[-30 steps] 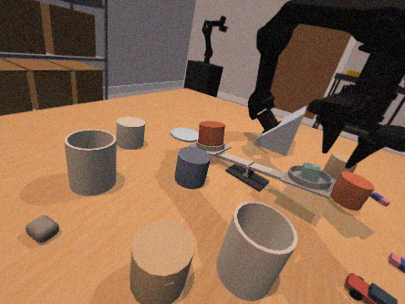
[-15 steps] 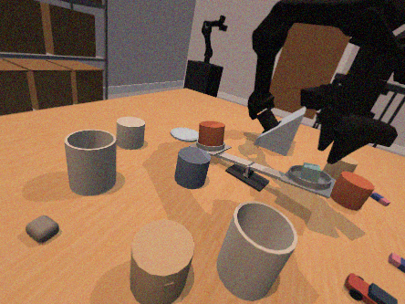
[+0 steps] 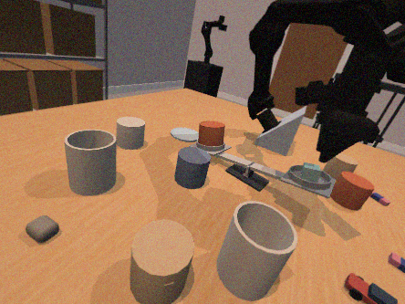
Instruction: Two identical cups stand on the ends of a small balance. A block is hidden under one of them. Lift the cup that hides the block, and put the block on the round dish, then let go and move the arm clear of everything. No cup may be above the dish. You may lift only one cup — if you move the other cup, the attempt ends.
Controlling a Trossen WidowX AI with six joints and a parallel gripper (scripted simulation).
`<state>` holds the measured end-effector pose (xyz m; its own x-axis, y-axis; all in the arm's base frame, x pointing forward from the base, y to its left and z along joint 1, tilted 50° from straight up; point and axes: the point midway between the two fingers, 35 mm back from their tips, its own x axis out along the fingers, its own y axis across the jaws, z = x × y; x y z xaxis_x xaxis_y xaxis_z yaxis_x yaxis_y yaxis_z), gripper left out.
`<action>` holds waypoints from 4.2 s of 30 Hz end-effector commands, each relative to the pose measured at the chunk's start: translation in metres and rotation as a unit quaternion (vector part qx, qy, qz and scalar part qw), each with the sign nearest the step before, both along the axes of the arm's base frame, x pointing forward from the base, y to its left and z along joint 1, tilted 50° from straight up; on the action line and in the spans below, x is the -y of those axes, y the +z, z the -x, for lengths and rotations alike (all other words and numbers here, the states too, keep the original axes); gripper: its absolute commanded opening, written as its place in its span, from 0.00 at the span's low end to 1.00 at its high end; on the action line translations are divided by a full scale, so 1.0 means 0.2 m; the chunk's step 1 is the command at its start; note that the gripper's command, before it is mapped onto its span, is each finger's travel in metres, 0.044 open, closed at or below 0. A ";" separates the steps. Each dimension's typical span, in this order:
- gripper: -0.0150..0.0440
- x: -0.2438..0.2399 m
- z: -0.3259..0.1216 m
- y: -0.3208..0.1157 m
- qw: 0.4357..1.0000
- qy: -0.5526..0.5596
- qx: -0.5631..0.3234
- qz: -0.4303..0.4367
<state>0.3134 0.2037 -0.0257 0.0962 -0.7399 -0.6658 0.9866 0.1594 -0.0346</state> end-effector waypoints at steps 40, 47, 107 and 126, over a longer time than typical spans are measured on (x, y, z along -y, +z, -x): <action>0.38 0.18 -0.02 -0.15 1.000 -0.001 0.001 0.003; 0.25 0.05 -0.02 -0.05 1.000 0.012 0.003 -0.006; 0.25 1.19 0.13 1.10 1.000 0.015 0.002 -0.012; 0.25 1.49 0.37 1.17 1.000 -0.001 -0.002 0.012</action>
<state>0.2414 -0.0878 0.2117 0.0927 -0.7533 -0.6512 0.9873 0.1544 -0.0381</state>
